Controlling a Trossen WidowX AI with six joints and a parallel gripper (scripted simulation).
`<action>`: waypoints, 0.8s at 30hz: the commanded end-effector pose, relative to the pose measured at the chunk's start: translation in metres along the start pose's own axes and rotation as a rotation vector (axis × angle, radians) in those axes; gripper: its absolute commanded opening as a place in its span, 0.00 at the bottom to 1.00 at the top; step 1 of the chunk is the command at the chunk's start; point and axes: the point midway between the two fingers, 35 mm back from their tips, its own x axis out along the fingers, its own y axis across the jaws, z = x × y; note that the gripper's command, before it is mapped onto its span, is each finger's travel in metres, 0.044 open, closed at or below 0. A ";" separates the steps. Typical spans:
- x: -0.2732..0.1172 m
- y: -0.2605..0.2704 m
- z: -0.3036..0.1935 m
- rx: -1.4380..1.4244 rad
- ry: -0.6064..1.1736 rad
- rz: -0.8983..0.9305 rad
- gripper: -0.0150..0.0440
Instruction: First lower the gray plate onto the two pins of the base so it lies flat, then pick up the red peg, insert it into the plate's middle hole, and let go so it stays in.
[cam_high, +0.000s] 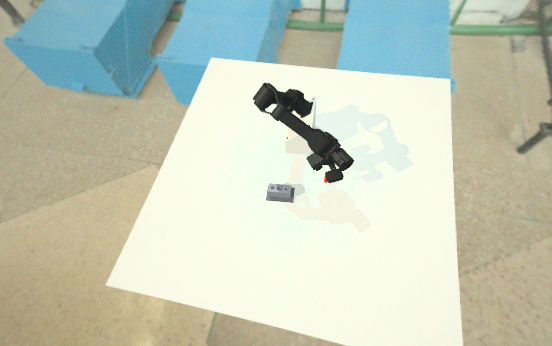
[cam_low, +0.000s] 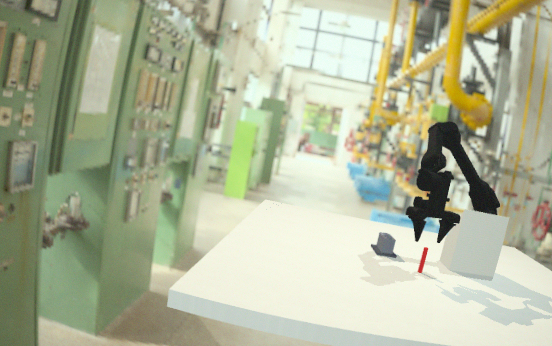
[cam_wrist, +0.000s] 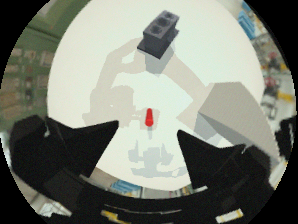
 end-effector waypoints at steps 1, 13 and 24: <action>0.007 -0.001 0.001 -0.005 -0.005 -0.003 1.00; 0.027 0.000 0.001 -0.005 -0.004 -0.003 1.00; 0.045 0.000 0.001 -0.005 -0.005 -0.003 1.00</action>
